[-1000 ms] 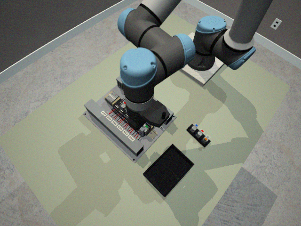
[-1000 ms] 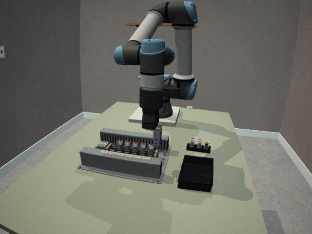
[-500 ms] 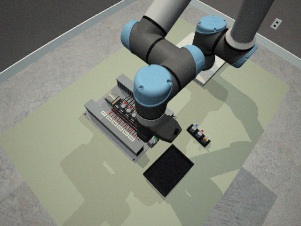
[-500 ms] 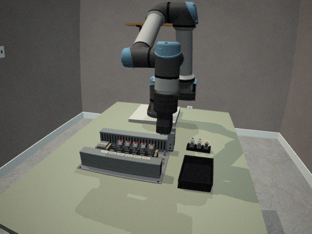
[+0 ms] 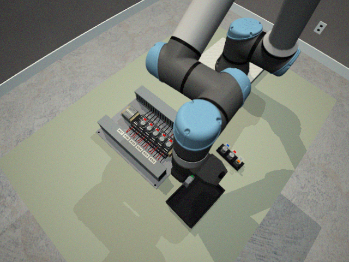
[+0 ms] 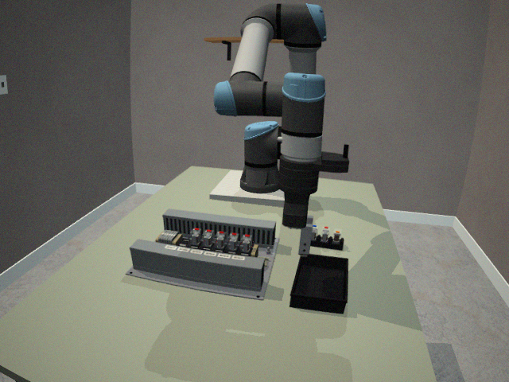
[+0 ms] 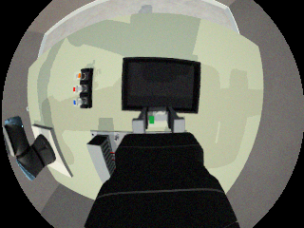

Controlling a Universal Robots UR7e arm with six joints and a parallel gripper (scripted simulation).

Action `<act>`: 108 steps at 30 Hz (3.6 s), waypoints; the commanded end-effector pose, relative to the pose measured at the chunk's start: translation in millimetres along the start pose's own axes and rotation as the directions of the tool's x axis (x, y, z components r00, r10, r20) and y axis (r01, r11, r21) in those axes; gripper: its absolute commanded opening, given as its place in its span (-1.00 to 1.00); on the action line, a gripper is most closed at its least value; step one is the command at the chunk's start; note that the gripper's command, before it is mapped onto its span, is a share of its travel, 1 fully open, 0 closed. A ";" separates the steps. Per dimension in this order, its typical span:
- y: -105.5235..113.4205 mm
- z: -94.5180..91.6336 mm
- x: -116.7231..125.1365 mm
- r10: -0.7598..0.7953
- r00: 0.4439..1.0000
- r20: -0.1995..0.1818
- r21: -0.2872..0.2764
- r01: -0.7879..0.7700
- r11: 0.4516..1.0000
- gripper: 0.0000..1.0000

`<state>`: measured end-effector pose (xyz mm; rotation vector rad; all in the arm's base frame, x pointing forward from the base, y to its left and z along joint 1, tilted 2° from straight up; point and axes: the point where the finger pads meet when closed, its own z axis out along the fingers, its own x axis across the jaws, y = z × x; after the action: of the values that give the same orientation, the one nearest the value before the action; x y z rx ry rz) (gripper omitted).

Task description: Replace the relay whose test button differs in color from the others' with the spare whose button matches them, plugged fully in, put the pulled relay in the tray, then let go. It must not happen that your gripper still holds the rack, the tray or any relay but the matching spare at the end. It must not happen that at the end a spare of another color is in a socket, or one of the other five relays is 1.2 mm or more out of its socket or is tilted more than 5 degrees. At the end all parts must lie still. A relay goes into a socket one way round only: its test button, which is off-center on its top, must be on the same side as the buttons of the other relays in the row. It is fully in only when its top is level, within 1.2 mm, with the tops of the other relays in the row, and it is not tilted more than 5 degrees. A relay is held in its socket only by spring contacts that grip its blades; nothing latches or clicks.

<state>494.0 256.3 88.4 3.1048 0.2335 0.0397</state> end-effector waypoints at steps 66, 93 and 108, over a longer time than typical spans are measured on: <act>-49.1 5.2 11.5 0.001 1.000 -0.002 0.000 -0.001 1.000 -1.00; -44.6 71.7 10.7 0.001 1.000 -0.002 0.000 -0.001 1.000 -1.00; -45.1 63.1 10.8 0.001 1.000 -0.002 0.000 -0.001 1.000 -1.00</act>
<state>499.0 300.2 18.8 3.1045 0.2320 0.0383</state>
